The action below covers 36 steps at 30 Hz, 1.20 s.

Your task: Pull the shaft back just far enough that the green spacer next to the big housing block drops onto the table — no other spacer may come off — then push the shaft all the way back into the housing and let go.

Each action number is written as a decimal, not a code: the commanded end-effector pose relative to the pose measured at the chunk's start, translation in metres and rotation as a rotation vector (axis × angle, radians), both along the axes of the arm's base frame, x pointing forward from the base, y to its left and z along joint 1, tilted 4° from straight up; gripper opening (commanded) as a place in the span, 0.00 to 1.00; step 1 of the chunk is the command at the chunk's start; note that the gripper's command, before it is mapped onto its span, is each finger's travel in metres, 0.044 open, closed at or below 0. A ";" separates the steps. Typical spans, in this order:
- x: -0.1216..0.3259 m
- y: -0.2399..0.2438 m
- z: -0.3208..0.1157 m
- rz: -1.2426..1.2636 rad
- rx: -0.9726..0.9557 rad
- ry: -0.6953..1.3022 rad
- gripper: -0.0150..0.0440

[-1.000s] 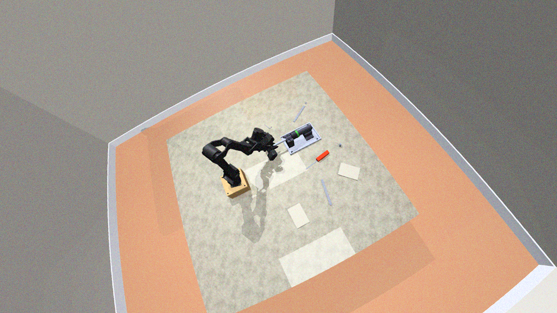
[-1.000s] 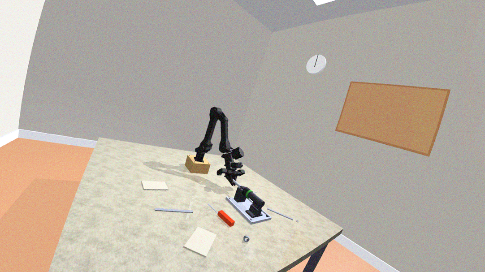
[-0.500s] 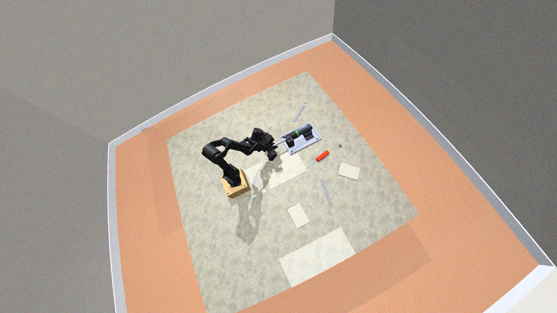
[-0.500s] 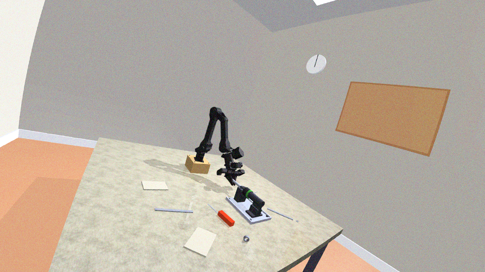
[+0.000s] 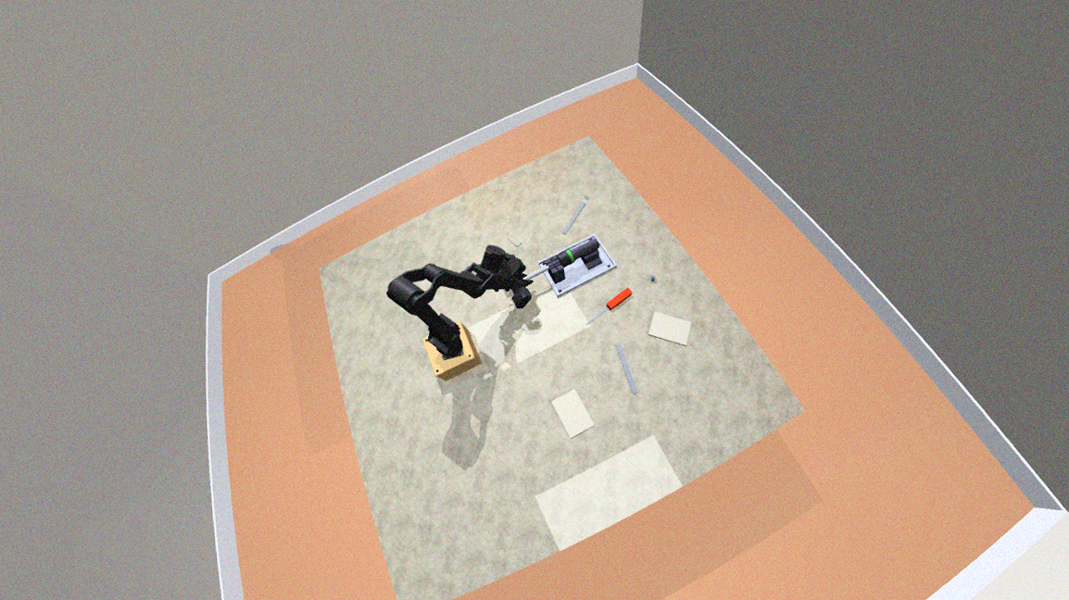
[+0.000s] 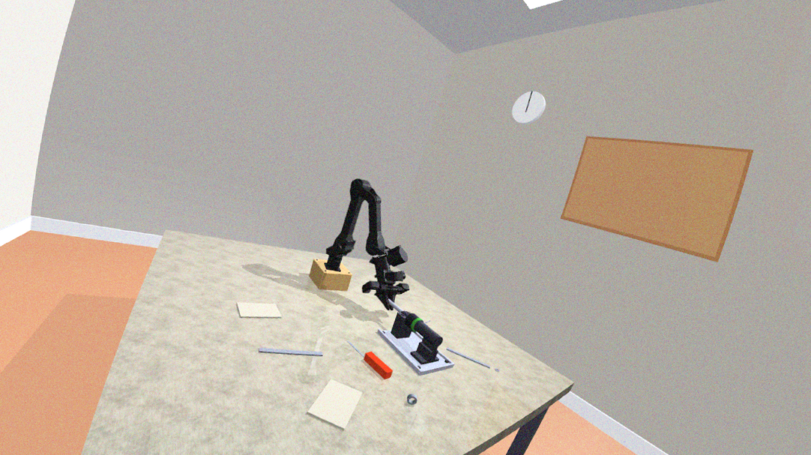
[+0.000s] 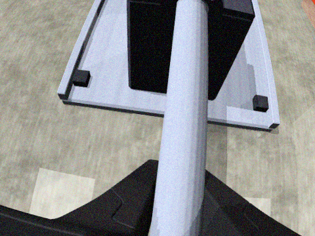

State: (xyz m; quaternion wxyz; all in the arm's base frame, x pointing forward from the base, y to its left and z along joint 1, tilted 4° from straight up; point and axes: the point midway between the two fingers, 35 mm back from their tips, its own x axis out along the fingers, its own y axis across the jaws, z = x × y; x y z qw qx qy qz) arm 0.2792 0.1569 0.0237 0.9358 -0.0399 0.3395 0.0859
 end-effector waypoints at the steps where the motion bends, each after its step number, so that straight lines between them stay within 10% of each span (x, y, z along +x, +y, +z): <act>1: -0.001 -0.001 0.000 -0.004 0.001 0.001 0.25; 36: -0.005 -0.002 -0.001 -0.004 0.001 0.001 0.25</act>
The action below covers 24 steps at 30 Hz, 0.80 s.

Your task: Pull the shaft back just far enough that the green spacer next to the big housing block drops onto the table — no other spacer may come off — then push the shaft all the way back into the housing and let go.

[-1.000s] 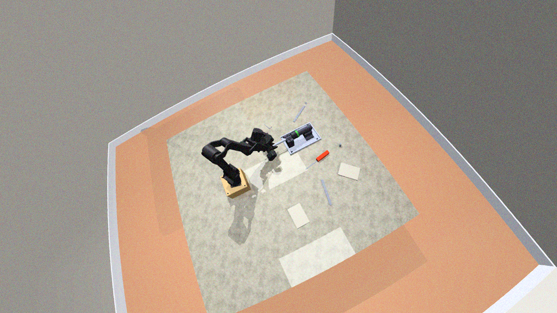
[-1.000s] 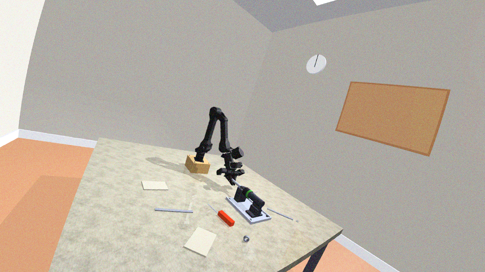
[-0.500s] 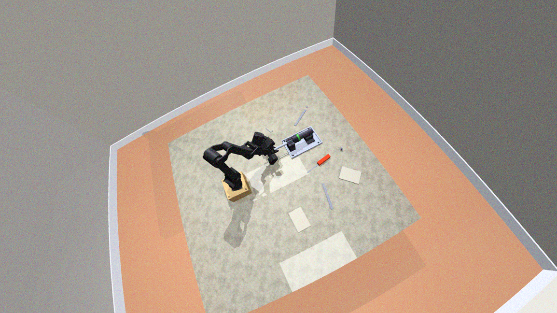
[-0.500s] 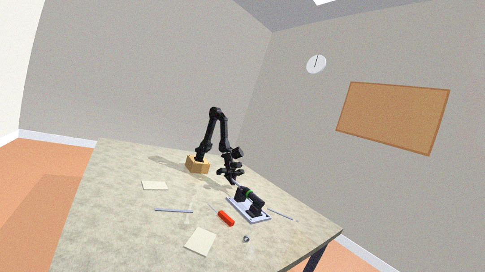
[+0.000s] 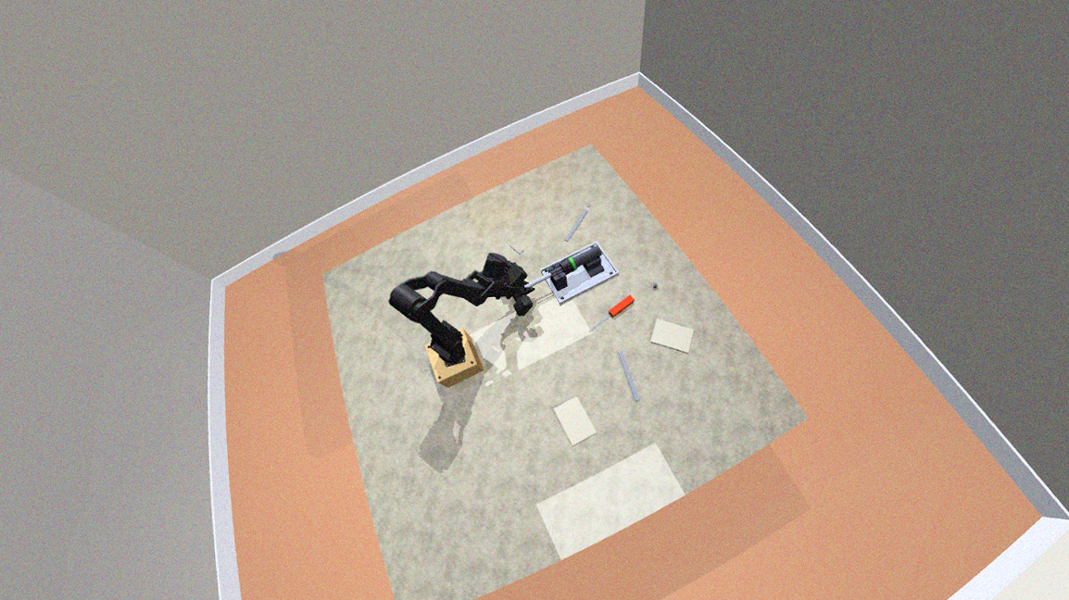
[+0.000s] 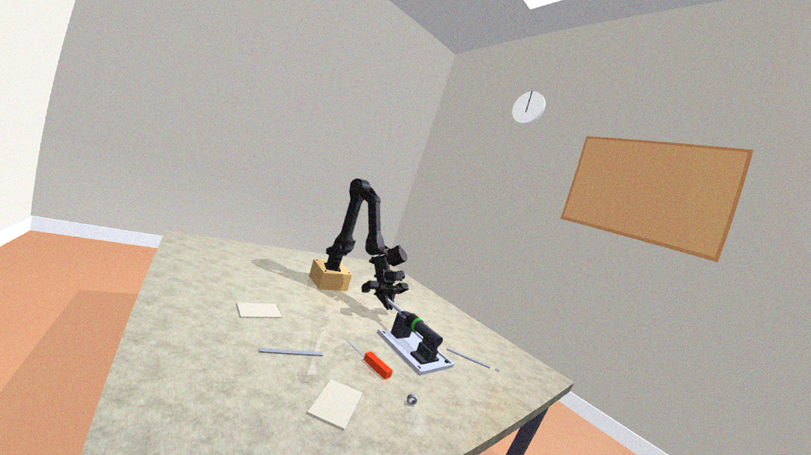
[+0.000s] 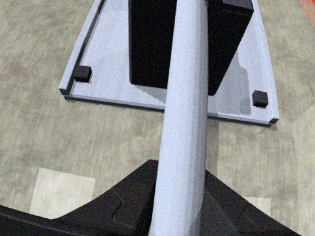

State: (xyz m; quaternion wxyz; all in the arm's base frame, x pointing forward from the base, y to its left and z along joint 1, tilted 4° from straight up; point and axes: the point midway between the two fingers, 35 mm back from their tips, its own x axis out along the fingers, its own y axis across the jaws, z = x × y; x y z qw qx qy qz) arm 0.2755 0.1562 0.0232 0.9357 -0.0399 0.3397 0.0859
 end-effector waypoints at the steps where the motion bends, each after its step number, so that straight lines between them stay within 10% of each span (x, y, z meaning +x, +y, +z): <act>1: -0.001 -0.001 0.000 -0.004 0.001 0.001 0.25; 24: -0.004 -0.001 -0.001 -0.004 0.001 0.001 0.25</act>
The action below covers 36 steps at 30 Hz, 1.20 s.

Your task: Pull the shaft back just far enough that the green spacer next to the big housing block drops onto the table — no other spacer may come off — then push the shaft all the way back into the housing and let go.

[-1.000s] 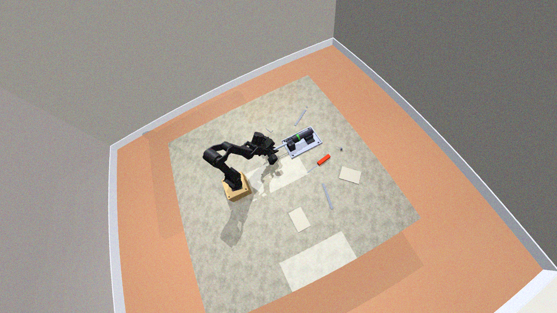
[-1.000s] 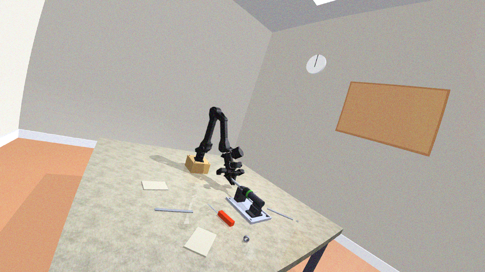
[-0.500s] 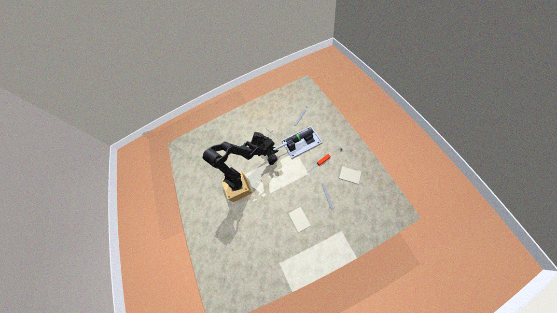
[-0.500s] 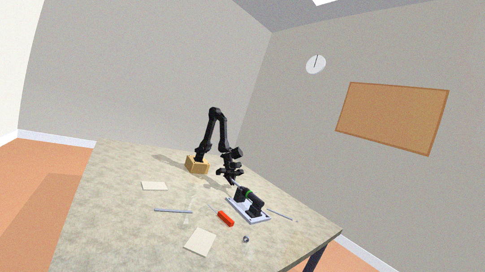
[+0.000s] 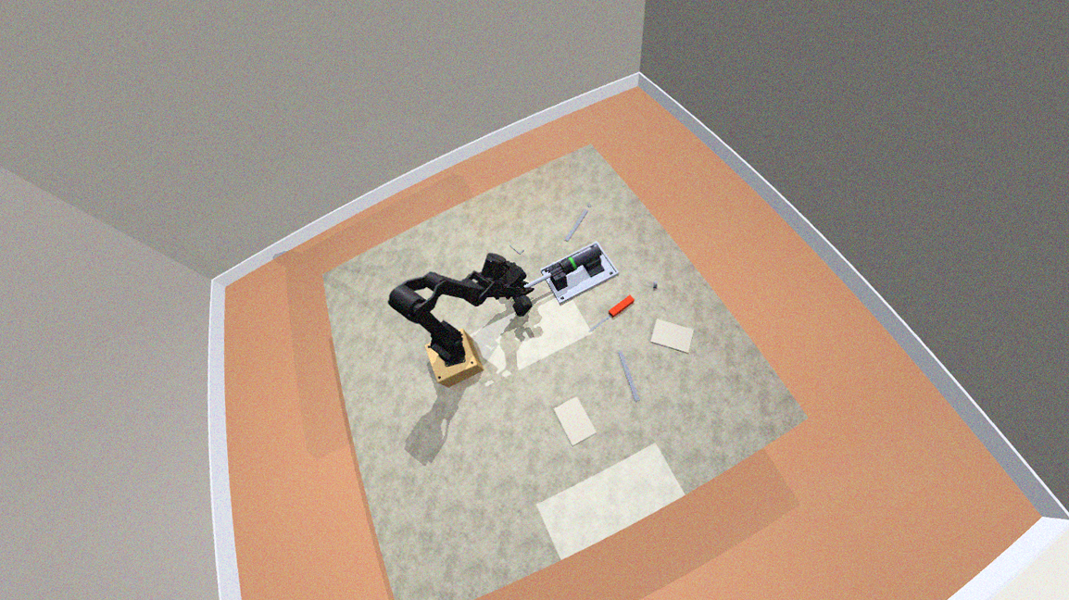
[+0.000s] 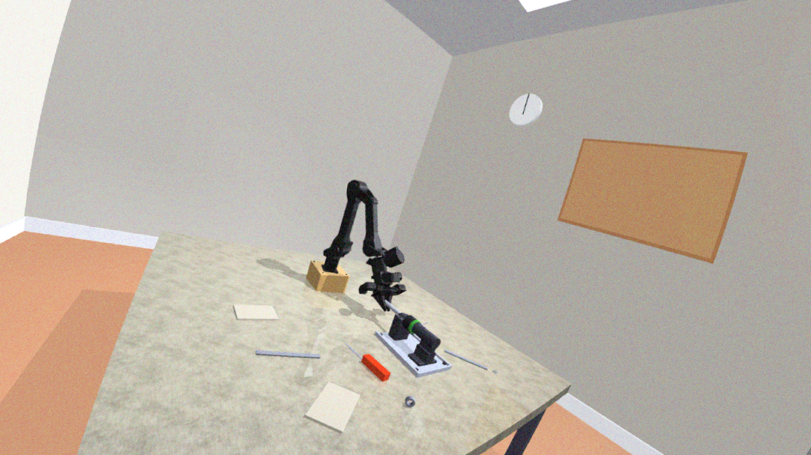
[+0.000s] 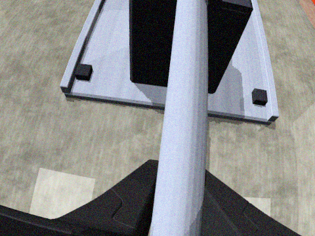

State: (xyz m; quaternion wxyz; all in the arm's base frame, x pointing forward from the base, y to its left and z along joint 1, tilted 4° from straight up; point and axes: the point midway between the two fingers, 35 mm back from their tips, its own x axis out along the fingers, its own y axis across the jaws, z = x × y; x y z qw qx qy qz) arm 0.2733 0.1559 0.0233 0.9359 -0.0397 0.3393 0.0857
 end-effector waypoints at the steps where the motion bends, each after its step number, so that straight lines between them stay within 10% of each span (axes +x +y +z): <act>1: -0.001 -0.001 -0.001 -0.004 0.001 0.002 0.25; 36: -0.005 -0.002 -0.001 -0.004 0.001 0.002 0.25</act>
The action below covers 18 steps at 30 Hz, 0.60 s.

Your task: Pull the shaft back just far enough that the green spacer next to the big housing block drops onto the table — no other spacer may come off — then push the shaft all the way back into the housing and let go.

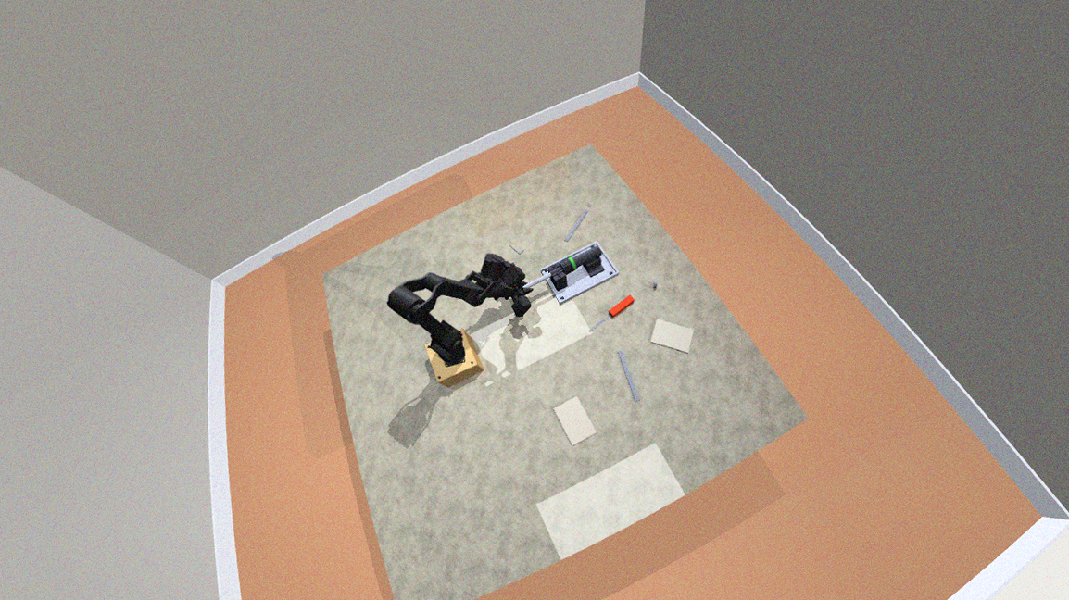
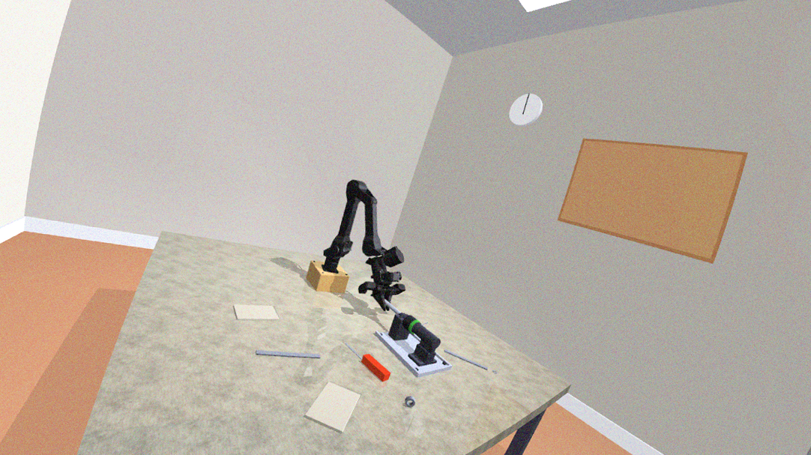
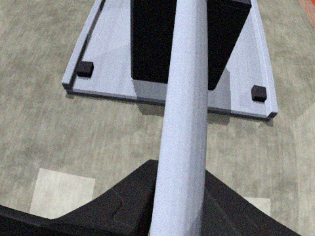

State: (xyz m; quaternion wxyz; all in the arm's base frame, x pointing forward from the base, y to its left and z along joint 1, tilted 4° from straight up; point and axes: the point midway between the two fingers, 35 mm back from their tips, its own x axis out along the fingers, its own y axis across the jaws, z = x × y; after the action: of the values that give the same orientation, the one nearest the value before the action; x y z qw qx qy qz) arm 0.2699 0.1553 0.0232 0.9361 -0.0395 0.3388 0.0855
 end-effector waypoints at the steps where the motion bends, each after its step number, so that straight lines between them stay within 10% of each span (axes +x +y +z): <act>1: -0.002 -0.001 -0.001 -0.003 0.000 0.003 0.25; 18: -0.003 -0.001 -0.001 -0.003 0.000 0.004 0.25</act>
State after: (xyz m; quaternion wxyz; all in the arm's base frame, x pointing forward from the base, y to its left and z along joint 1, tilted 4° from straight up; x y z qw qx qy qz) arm 0.2681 0.1550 0.0231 0.9362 -0.0394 0.3388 0.0854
